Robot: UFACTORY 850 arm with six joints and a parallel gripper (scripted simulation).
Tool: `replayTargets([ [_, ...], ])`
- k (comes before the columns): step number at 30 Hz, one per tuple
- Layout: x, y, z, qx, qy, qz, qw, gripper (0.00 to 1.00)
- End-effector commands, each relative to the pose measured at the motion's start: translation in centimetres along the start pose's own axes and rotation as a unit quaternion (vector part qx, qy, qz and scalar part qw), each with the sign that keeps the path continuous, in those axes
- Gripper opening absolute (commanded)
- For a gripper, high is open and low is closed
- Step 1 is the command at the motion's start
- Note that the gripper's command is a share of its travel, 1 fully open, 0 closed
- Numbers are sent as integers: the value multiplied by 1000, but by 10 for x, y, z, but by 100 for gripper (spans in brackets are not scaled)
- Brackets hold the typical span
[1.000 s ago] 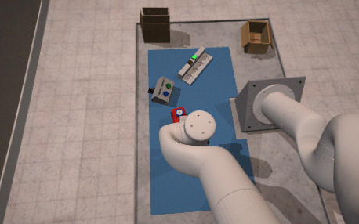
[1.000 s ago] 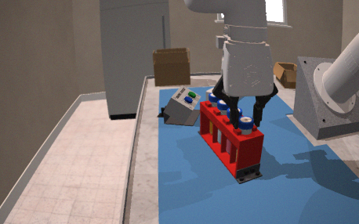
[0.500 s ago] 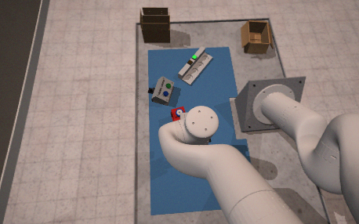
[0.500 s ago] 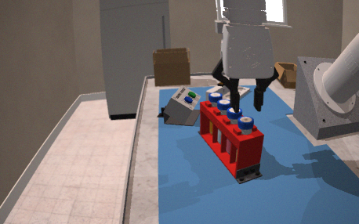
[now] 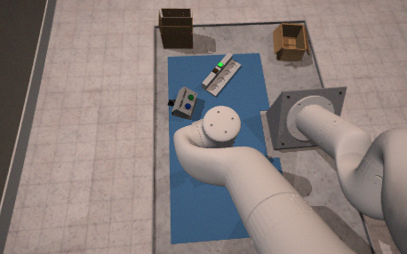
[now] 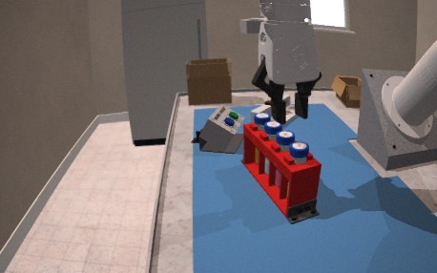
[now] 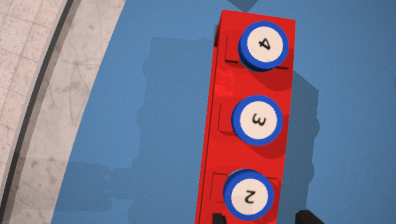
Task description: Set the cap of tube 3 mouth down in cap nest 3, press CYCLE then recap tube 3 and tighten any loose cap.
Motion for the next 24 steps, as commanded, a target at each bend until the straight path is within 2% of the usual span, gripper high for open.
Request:
replayTargets([
  [1,1,0,16,-6,-68,14,998,46],
  [6,1,0,16,-6,-68,14,998,46],
  [18,0,35,15,-6,-68,14,998,46],
  [24,0,35,15,-6,-68,14,998,46],
])
Point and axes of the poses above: the point where the finger pads meet when closed, its own y axis out along the fingers, its own x axis across the jaws, z = x × y, the point moved 6 cm from there along -y, back along the fingers, and after that the axes turned 3 degrees about y, right-handed, at the moved point
